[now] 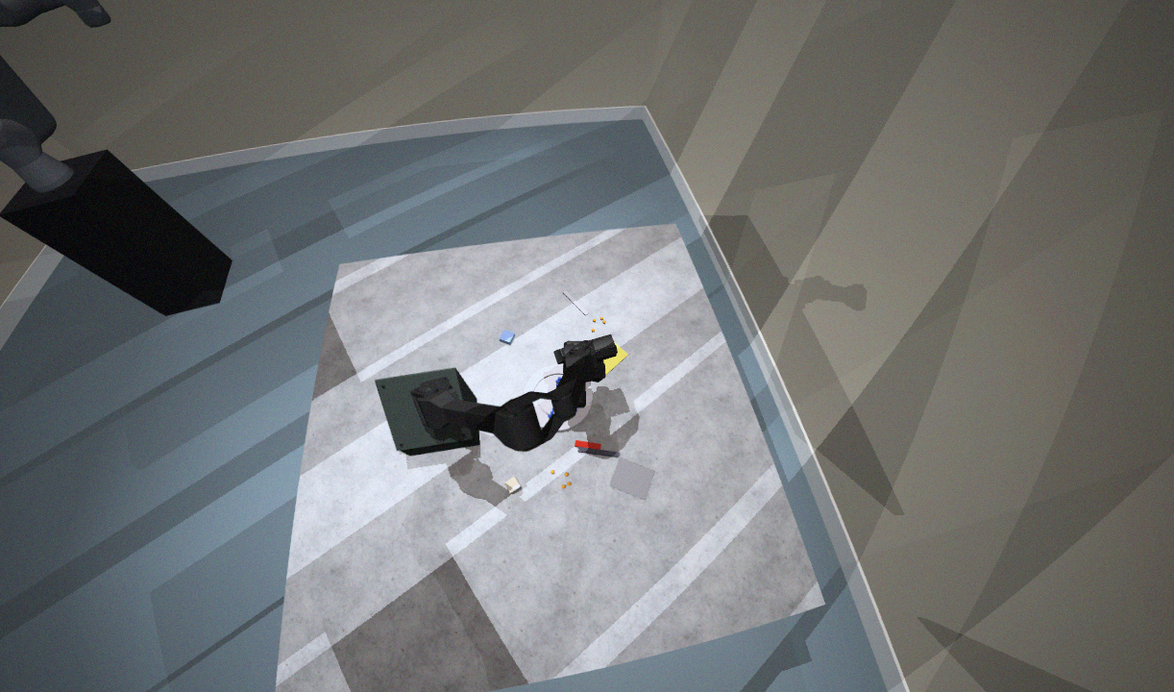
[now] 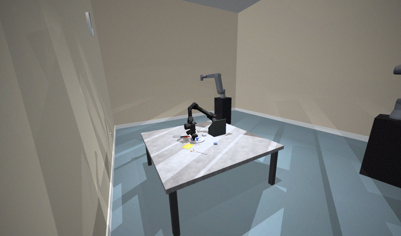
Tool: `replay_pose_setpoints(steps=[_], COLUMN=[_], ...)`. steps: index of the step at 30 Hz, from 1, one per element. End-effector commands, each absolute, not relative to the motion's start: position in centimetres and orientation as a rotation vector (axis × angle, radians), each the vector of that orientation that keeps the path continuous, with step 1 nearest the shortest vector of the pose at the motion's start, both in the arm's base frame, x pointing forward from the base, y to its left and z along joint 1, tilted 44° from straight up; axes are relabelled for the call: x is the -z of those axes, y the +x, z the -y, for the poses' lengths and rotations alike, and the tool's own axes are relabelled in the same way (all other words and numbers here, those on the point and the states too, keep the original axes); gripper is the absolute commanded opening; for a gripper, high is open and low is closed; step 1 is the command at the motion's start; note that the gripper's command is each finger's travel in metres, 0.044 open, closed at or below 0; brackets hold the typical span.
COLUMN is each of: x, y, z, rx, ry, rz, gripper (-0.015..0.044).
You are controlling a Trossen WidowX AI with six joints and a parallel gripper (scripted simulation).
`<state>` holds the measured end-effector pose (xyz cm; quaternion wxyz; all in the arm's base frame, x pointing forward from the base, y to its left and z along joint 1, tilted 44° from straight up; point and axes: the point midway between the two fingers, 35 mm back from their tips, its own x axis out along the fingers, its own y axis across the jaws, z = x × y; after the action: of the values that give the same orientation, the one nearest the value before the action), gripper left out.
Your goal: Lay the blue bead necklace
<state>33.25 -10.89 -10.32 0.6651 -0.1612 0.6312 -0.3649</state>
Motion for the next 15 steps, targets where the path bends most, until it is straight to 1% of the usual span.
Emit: replay_pose_setpoints(steps=[1,3,7,8,15], x=[10.71,10.71,10.49,10.49,10.49], y=[33.03,33.03,33.15,33.15,33.15], z=[11.1,11.1,11.0,11.0,11.0], rx=[0.823,0.823,0.824,0.824,0.824], ry=[-0.373,-0.373,-0.365,-0.365,-0.365], rz=[-1.433,-1.433,-1.428,-1.428,-1.428], gripper=[0.012,0.012,0.0015,0.0,0.0])
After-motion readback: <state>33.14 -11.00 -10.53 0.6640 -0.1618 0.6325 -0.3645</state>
